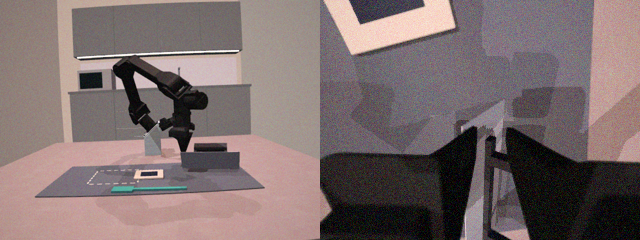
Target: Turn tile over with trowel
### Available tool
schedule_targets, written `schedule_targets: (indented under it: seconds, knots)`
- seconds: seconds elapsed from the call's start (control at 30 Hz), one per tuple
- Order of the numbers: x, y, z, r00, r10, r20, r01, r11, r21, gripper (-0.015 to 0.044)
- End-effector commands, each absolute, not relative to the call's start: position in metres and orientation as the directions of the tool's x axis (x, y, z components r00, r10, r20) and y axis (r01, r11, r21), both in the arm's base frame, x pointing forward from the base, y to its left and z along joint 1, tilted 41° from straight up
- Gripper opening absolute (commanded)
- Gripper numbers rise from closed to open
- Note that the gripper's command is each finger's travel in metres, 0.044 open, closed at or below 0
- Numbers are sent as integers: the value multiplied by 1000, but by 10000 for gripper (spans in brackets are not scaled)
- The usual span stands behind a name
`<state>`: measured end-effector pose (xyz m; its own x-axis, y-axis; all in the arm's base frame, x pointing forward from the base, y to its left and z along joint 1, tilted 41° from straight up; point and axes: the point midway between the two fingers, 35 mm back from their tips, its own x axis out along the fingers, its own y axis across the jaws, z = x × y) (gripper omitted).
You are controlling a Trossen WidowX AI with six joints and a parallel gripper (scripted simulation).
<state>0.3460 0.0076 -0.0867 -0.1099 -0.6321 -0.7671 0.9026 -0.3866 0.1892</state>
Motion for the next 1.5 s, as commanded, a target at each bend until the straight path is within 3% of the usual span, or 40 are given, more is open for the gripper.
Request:
schedule_targets:
  seconds: [0.0, 0.5, 1.07, 1.47]
  knots:
    - [355, 6, -84, -102, -634, -766, 905, -379, 194, 100]
    - [360, 1, -83, -108, -631, -768, 901, -389, 193, 100]
    - [284, 48, -85, -106, -634, -766, 905, -380, 190, 100]
    - [281, 47, -86, -109, -639, -761, 909, -374, 184, 100]
